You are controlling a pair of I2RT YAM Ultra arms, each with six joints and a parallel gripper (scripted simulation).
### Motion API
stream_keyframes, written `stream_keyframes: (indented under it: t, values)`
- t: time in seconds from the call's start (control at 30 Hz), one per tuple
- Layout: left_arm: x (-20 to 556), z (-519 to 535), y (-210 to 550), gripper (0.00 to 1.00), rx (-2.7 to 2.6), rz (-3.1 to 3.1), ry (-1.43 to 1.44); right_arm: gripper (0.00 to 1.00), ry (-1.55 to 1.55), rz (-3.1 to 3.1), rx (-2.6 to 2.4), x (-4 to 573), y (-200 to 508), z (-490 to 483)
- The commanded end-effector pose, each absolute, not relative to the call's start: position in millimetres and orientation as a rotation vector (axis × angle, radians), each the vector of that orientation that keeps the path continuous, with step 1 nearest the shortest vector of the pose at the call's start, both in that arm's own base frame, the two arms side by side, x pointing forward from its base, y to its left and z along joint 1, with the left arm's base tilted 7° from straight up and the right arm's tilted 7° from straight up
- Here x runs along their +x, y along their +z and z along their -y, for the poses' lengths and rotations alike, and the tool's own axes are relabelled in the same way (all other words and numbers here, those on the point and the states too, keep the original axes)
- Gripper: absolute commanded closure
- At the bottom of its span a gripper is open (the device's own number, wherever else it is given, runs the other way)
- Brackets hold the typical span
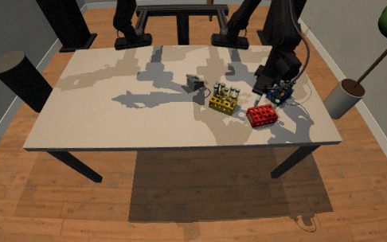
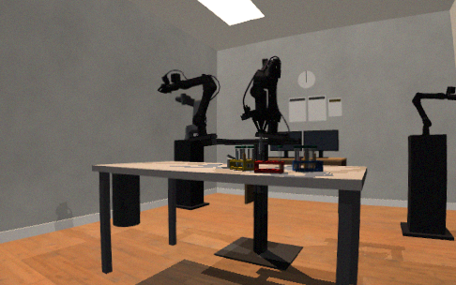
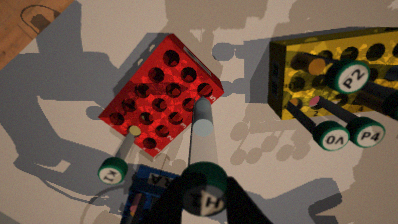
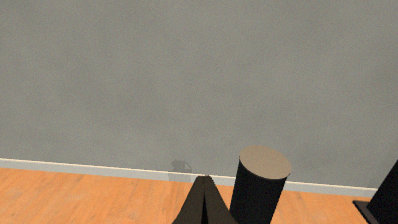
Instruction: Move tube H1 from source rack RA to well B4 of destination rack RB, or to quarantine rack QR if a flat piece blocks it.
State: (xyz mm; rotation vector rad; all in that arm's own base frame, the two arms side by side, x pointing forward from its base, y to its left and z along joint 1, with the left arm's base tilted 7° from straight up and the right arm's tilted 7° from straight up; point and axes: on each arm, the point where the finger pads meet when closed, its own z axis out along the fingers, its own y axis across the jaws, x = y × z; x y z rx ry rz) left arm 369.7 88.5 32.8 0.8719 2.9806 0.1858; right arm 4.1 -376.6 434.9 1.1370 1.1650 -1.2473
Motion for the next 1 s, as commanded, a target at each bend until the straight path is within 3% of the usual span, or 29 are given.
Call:
stream_keyframes:
  t: [0.0,0.97]
  values:
    - [378.8,-92.1,51.5,1.00,0.848,-2.939,0.226,1.00,-1.267,-1.125,1.138,-3.3,454.7,363.8]
    - [370.7,-89.7,24.4,1.00,0.865,-2.975,0.199,1.00,-1.267,-1.125,1.138,-3.3,454.7,363.8]
